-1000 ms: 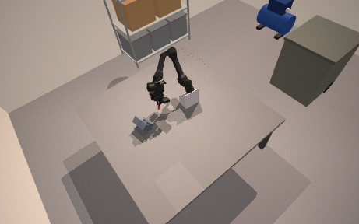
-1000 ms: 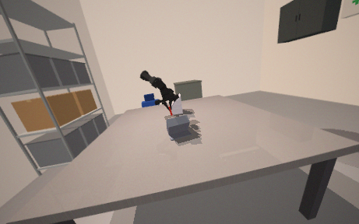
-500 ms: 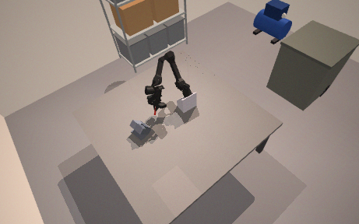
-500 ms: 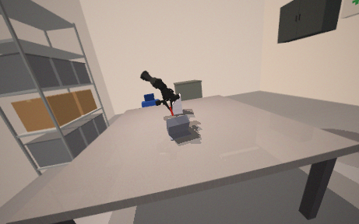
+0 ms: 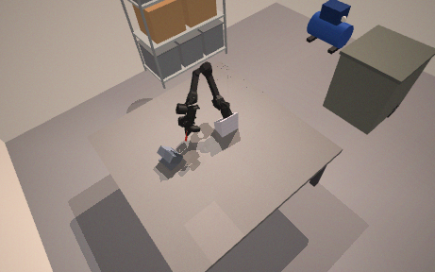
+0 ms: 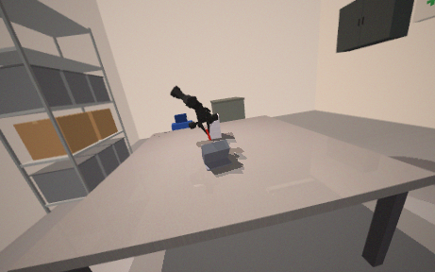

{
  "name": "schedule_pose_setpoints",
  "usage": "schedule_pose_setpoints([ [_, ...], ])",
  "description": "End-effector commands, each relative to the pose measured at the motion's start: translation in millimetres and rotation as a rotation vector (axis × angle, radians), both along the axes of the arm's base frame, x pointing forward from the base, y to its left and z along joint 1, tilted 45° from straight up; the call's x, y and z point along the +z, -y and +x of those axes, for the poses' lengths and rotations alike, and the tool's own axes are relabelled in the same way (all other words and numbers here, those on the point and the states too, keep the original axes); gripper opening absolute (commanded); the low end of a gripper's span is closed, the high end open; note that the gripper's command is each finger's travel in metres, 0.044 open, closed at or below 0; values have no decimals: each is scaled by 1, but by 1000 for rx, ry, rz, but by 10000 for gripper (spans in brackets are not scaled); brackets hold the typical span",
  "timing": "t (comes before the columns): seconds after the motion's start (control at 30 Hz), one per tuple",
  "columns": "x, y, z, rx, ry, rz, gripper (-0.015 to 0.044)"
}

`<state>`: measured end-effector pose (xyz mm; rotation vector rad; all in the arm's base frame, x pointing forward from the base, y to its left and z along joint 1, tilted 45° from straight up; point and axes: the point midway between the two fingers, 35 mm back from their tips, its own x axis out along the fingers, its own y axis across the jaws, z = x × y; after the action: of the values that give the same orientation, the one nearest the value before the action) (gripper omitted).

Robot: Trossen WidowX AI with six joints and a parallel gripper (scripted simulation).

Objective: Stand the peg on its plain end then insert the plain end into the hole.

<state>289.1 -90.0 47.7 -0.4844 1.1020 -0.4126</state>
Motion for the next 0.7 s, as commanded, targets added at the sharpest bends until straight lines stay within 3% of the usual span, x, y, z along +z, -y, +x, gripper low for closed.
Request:
schedule_pose_setpoints([
  [0.0, 0, -1, 3, -2, 36, 15, 0],
  [0.67, 4, -6, 16, -4, 206, 64, 0],
])
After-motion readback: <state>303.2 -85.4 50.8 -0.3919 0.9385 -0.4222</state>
